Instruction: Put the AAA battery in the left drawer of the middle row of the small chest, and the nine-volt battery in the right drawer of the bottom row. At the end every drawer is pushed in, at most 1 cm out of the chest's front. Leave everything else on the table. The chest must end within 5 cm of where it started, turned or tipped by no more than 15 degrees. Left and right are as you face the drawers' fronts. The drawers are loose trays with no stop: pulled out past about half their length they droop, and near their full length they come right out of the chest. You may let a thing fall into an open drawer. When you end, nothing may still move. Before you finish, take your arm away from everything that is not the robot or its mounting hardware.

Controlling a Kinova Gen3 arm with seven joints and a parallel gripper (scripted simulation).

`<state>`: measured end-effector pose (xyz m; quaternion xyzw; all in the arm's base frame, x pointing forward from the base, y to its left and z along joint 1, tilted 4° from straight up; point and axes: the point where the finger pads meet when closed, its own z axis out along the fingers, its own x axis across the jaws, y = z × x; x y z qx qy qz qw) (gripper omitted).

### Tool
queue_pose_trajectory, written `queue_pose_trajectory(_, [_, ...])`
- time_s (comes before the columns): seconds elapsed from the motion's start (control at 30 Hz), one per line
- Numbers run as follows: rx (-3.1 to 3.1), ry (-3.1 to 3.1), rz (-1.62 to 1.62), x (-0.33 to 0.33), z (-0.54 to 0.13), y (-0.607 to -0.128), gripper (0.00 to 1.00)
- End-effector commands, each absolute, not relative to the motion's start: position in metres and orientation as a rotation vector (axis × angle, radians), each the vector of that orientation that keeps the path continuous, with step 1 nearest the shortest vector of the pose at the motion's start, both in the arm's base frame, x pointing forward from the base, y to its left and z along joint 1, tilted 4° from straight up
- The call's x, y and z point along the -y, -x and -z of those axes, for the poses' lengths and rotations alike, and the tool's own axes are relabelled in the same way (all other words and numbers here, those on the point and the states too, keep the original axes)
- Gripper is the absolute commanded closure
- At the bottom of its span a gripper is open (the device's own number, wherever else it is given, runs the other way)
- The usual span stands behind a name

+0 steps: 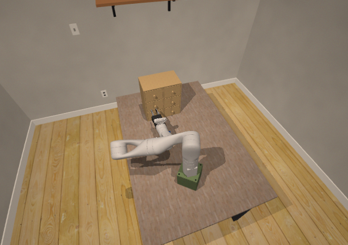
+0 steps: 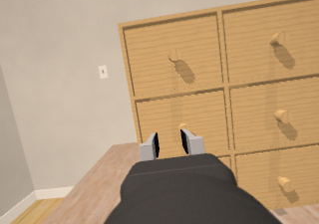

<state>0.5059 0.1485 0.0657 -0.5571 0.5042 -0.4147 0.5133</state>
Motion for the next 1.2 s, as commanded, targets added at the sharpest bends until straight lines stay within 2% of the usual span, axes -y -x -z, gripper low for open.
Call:
queue_pose_trajectory(0.0, [-1.215,1.34,1.007,-0.141,-0.065,-0.508,0.33])
queue_pose_trajectory(1.17, [-1.215,1.34,1.007,-0.126,-0.063,-0.514,0.33])
